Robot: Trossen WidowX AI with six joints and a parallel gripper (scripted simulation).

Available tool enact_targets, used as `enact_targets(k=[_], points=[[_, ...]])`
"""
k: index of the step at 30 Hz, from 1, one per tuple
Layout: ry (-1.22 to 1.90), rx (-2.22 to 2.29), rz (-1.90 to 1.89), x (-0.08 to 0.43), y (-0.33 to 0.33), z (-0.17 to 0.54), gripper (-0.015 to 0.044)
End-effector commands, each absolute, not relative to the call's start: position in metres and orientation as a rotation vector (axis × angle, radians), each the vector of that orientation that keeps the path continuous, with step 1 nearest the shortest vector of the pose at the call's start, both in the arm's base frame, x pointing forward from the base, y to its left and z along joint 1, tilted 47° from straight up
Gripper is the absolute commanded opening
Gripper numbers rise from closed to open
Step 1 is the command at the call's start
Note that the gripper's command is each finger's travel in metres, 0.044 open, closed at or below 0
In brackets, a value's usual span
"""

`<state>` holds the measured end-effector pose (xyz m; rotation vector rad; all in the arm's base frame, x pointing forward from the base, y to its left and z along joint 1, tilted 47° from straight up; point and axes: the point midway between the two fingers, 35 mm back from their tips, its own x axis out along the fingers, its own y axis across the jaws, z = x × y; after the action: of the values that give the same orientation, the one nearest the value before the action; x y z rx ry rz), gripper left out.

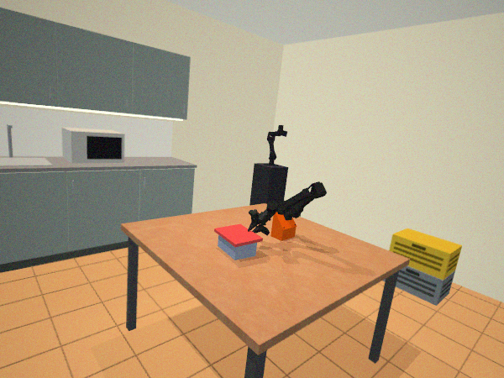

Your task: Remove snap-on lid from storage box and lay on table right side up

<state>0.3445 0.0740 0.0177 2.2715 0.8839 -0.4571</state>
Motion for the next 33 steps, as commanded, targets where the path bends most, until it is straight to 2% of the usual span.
enact_targets(k=[1, 33], points=[[0.877, 2.271, -0.451, 0.3450, 0.0712, 0.0202, 0.0000], [0.877, 2.273, -0.454, 0.3455, 0.0675, 0.0232, 0.0000]])
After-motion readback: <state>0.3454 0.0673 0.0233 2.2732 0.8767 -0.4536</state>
